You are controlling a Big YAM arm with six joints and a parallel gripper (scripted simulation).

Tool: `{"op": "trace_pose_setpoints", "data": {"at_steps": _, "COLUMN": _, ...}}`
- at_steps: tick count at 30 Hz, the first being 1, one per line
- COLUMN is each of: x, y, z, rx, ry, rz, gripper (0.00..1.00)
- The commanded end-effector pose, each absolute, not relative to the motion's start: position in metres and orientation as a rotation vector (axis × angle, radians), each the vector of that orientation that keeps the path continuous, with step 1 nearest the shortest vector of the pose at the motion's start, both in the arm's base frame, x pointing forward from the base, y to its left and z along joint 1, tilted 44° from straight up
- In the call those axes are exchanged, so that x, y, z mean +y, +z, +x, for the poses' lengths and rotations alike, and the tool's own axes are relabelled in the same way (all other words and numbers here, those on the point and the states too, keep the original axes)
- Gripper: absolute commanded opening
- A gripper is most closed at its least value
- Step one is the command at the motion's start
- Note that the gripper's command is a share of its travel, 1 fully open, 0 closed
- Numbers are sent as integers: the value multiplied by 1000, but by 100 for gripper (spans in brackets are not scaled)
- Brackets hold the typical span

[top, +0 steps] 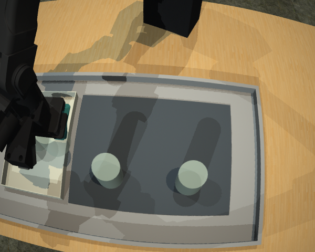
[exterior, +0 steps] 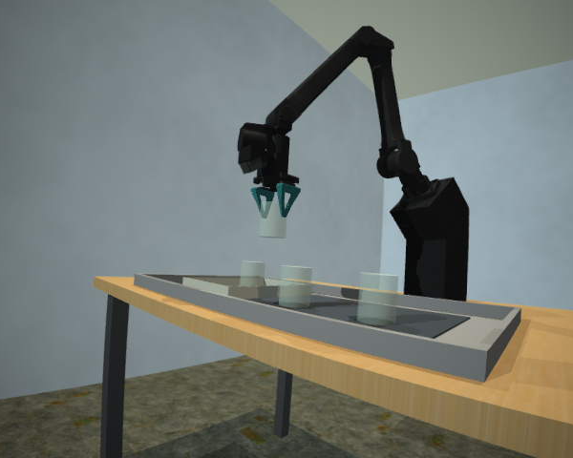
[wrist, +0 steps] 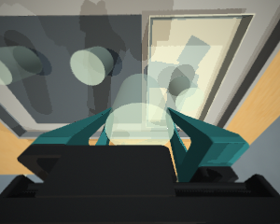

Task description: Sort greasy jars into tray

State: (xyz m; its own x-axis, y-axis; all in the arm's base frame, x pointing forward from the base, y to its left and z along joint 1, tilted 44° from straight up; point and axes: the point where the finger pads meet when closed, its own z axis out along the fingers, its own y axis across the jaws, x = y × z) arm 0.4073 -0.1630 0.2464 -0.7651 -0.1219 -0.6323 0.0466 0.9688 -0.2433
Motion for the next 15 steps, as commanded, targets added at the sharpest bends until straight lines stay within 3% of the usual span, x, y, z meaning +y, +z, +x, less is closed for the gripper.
{"op": "trace_pose_setpoints", "data": {"at_steps": 1, "x": -179, "y": 265, "z": 418, "rx": 2409, "ry": -340, "rz": -63, "gripper": 0}}
{"op": "trace_pose_setpoints", "data": {"at_steps": 15, "x": -212, "y": 285, "z": 429, "rx": 2409, "ry": -340, "rz": -63, "gripper": 0}}
